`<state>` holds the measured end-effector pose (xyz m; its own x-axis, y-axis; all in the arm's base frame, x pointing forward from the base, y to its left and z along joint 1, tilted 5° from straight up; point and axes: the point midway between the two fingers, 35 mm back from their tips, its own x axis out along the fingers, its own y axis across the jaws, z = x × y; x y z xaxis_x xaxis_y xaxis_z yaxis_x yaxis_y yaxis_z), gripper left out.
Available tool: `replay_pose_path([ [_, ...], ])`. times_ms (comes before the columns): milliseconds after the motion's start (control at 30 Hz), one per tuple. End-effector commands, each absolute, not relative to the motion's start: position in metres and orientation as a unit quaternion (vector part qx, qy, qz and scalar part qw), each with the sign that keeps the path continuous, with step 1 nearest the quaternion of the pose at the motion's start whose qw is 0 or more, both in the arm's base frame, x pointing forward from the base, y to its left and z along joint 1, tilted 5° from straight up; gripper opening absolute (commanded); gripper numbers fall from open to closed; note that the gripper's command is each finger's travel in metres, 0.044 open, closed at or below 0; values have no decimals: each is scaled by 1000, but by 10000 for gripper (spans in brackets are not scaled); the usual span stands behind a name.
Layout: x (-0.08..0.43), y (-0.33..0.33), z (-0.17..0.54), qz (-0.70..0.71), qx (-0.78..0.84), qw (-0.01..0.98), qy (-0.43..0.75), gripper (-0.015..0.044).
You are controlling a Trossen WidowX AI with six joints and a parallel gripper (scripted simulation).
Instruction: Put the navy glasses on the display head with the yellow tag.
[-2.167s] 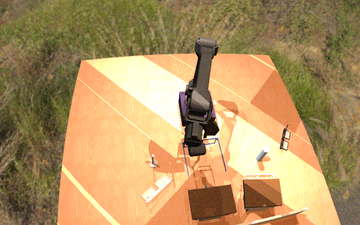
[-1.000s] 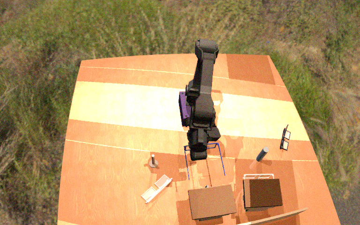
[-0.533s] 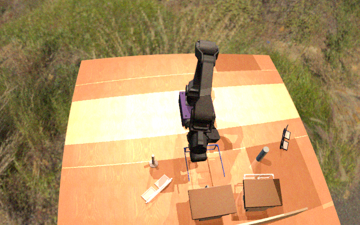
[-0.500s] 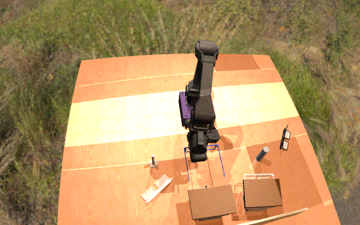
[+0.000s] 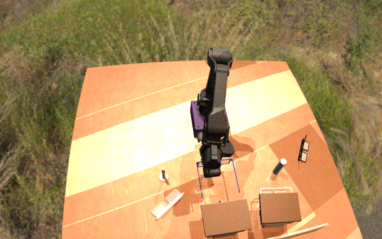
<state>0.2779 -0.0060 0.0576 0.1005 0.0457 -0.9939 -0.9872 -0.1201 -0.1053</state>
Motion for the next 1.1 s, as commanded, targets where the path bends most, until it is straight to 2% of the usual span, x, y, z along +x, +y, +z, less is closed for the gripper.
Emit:
replay_pose_path([
  [0,284,-5,58,511,-545,507,430,0],
  [1067,333,1,64,513,-543,505,432,0],
])
